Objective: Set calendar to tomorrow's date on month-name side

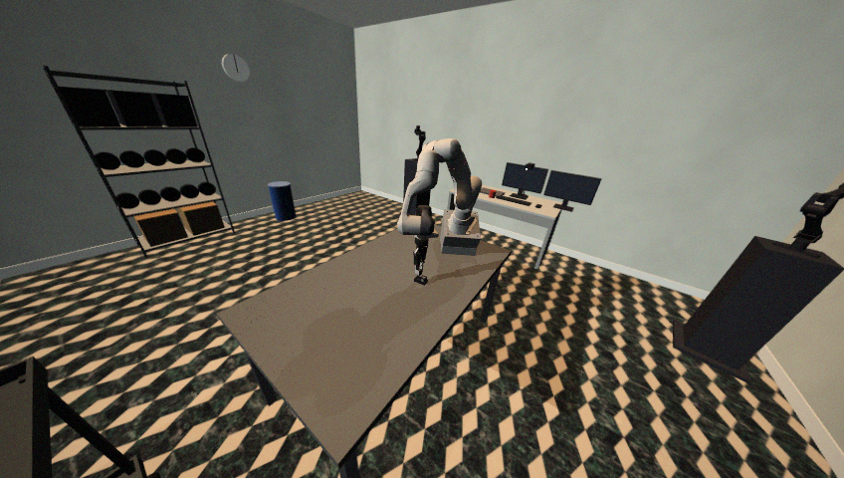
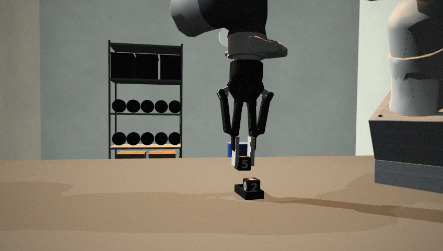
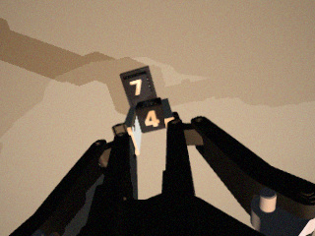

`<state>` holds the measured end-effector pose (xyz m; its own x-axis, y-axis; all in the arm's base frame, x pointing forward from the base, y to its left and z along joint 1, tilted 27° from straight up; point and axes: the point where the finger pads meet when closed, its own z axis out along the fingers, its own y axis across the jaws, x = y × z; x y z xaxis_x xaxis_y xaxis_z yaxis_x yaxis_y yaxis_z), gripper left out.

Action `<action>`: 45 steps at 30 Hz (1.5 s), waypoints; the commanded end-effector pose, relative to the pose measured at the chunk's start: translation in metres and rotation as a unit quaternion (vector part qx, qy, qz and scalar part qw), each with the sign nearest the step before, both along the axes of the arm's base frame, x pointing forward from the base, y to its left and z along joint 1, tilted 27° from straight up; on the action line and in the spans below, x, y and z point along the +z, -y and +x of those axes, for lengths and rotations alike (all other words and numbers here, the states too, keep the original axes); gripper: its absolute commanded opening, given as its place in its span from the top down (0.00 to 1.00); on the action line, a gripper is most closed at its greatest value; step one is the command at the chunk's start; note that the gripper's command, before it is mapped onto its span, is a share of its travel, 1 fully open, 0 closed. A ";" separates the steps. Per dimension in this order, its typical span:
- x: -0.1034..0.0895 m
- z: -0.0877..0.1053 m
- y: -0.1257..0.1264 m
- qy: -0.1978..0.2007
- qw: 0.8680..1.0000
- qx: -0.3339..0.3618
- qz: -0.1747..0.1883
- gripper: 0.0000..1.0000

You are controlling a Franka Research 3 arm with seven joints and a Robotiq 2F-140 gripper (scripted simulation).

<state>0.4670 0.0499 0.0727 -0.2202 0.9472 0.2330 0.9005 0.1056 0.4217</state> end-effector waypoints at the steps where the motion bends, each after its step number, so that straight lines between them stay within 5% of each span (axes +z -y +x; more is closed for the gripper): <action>1: 0.019 -0.017 0.012 -0.008 1.000 0.015 -0.009 0.84; 7: 0.042 -0.026 0.019 -0.008 1.000 0.015 -0.009 0.84; 21: 0.044 -0.027 0.020 -0.007 1.000 0.015 -0.010 0.84; 25: 0.050 -0.015 0.029 0.023 0.994 0.095 -0.039 0.84; 45: 0.056 0.009 0.053 0.085 0.958 0.254 -0.103 0.84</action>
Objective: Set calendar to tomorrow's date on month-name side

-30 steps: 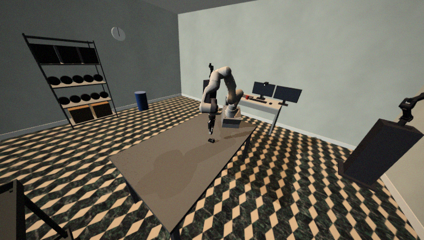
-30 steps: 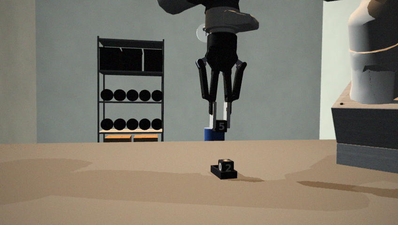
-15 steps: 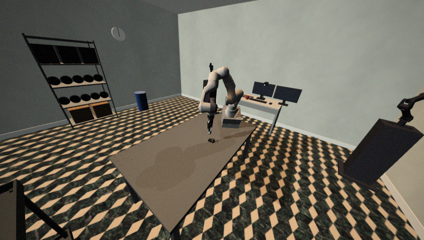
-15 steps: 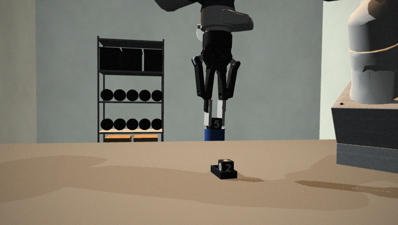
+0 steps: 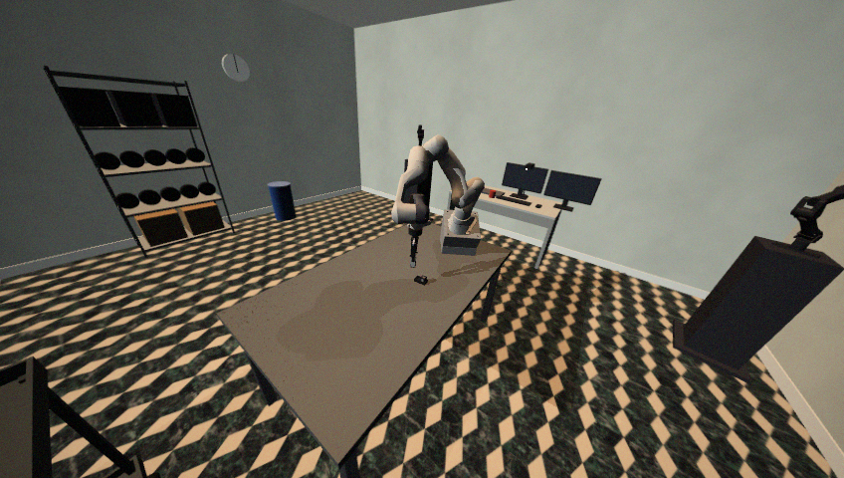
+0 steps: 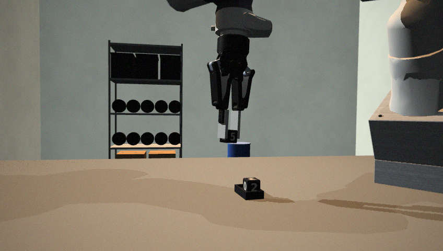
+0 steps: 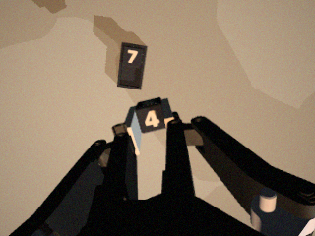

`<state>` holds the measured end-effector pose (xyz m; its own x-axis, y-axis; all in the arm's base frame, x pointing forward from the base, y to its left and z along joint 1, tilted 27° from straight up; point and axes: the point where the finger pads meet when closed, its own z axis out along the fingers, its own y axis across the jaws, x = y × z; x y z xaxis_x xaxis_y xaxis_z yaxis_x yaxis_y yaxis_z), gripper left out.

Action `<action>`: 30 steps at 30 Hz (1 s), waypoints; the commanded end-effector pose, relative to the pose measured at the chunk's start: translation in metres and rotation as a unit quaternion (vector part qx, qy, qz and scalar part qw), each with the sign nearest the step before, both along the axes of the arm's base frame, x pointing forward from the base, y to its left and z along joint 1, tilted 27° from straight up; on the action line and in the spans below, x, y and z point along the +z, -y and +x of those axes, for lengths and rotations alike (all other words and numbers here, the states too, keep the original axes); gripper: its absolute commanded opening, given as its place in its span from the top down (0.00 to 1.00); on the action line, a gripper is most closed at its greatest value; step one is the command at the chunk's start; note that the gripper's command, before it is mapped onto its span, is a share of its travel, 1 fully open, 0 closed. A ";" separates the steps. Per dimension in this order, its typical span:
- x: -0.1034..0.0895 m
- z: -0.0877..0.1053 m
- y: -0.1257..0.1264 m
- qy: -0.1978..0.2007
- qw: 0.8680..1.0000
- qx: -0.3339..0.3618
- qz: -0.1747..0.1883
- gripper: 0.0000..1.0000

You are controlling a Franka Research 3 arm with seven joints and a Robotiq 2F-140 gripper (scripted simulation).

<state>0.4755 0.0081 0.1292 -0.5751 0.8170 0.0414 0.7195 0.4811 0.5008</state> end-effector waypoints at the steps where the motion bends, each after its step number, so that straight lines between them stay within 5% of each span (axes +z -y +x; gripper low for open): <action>1: -0.001 0.002 0.012 0.015 0.996 0.077 -0.037 0.84; 20: -0.004 0.017 0.032 0.056 0.976 0.190 -0.087 0.84; 30: -0.011 0.026 0.046 0.080 0.954 0.262 -0.119 0.84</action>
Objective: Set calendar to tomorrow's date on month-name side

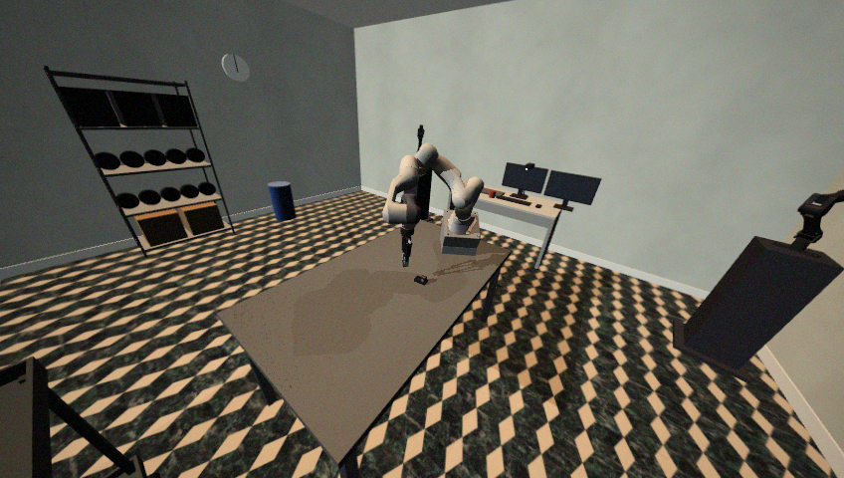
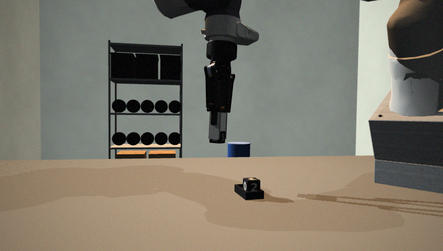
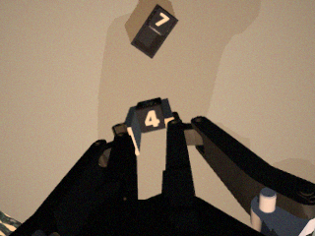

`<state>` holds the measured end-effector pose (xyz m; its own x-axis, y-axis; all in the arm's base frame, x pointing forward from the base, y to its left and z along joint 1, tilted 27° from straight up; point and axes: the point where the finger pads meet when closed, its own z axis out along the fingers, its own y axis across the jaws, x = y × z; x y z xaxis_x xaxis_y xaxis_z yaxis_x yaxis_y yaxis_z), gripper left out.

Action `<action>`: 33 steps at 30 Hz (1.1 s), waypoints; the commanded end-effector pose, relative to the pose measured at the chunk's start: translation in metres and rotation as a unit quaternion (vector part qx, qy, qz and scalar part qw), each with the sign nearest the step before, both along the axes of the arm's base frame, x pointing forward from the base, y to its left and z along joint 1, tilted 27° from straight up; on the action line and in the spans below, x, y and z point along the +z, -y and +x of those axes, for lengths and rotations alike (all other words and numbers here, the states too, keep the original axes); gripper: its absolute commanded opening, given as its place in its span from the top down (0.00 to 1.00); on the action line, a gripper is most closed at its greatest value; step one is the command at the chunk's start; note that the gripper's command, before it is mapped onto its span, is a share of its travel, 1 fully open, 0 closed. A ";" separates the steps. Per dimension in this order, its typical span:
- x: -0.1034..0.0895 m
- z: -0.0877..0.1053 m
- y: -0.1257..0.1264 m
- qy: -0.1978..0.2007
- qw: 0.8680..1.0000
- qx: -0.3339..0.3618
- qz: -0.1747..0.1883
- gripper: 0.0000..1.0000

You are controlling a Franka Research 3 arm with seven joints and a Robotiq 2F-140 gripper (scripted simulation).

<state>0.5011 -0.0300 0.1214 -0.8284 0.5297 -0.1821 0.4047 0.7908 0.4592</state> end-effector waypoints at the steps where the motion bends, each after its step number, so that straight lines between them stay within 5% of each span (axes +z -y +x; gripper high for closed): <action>1: -0.003 0.000 0.009 0.013 0.997 0.075 -0.033 0.84; 19: -0.018 0.010 0.030 0.043 0.979 0.183 -0.082 0.84; 33: -0.018 0.010 0.030 0.043 0.979 0.184 -0.083 0.84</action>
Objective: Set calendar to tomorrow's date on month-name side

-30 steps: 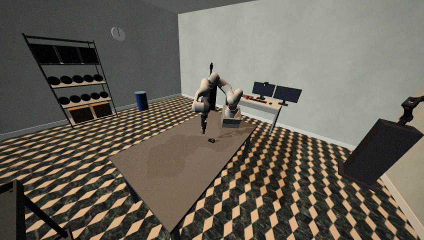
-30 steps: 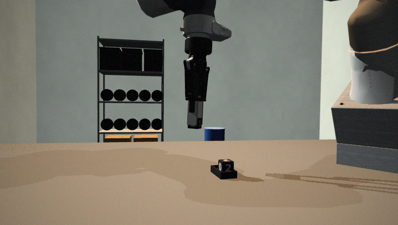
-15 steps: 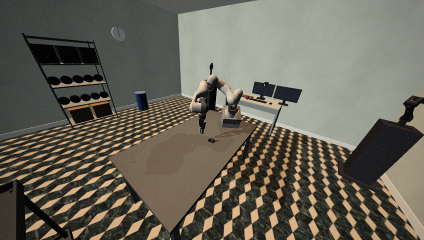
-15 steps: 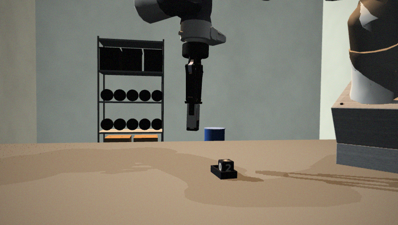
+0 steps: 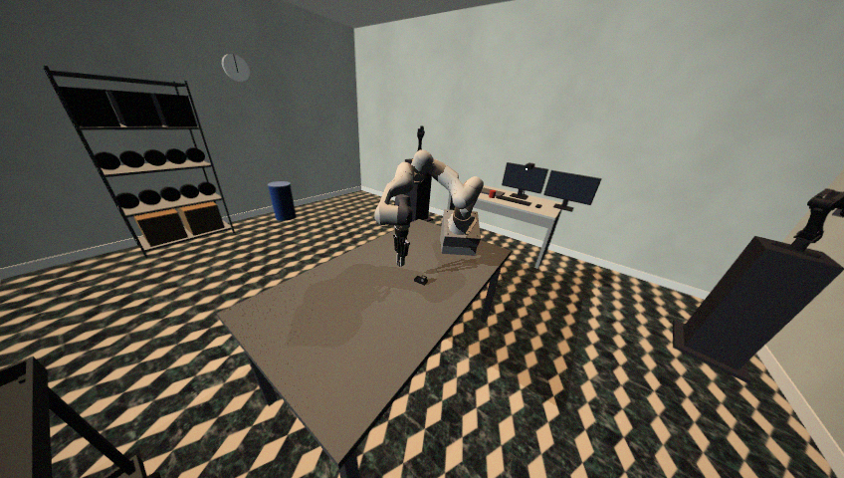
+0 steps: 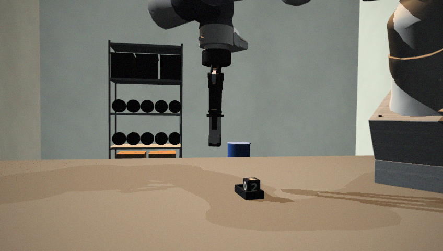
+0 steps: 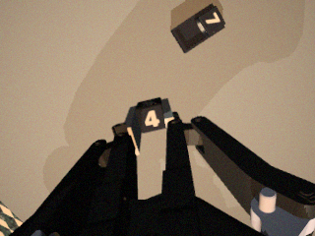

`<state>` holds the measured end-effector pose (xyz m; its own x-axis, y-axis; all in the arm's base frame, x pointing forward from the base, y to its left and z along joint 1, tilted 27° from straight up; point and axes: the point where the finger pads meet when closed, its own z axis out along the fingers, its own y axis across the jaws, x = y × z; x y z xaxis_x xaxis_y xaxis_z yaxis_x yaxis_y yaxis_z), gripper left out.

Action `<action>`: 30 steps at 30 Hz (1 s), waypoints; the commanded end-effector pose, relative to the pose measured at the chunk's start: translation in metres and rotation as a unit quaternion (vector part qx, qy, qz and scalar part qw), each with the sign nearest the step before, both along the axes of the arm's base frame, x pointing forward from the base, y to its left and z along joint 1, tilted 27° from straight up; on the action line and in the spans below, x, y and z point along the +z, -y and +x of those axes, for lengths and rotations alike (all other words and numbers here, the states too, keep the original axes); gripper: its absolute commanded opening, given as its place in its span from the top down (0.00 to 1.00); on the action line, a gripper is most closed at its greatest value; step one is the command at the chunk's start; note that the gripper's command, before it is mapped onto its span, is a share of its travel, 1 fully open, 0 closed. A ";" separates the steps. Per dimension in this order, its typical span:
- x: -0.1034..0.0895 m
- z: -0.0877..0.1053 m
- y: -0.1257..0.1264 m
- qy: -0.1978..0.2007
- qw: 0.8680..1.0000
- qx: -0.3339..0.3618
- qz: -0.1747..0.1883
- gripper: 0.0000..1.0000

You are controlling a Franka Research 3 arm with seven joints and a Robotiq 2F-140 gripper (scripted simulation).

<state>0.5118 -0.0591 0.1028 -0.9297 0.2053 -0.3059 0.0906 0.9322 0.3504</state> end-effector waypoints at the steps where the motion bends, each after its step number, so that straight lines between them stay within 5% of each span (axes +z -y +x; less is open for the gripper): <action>1: 0.000 0.000 0.001 0.005 1.000 0.023 -0.010 0.84; 10: -0.011 0.004 -0.003 0.005 1.000 0.023 -0.010 0.84; 30: -0.077 0.032 -0.024 0.005 1.000 0.023 -0.010 0.84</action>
